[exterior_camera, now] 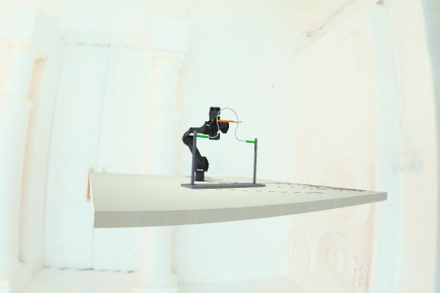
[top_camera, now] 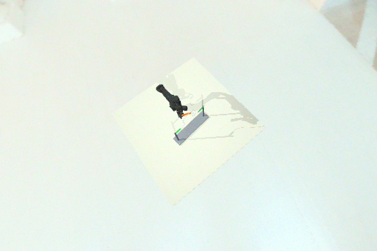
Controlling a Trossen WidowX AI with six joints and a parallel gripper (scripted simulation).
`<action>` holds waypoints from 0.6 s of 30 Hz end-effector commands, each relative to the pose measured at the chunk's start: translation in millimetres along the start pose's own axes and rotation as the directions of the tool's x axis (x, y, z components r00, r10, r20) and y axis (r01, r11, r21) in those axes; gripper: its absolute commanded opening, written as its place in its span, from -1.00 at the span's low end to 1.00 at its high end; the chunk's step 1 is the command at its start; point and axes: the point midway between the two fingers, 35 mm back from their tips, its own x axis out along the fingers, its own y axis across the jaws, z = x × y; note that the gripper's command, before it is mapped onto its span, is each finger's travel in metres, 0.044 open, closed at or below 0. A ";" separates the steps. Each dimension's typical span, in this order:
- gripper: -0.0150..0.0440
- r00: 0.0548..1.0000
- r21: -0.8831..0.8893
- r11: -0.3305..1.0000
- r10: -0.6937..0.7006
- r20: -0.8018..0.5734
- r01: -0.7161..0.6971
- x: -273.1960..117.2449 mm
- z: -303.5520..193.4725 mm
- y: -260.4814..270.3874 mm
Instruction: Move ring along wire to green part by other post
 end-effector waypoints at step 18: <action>-1.00 0.992 -0.209 0.970 -0.122 0.042 0.128 0.8 0.8 -5.8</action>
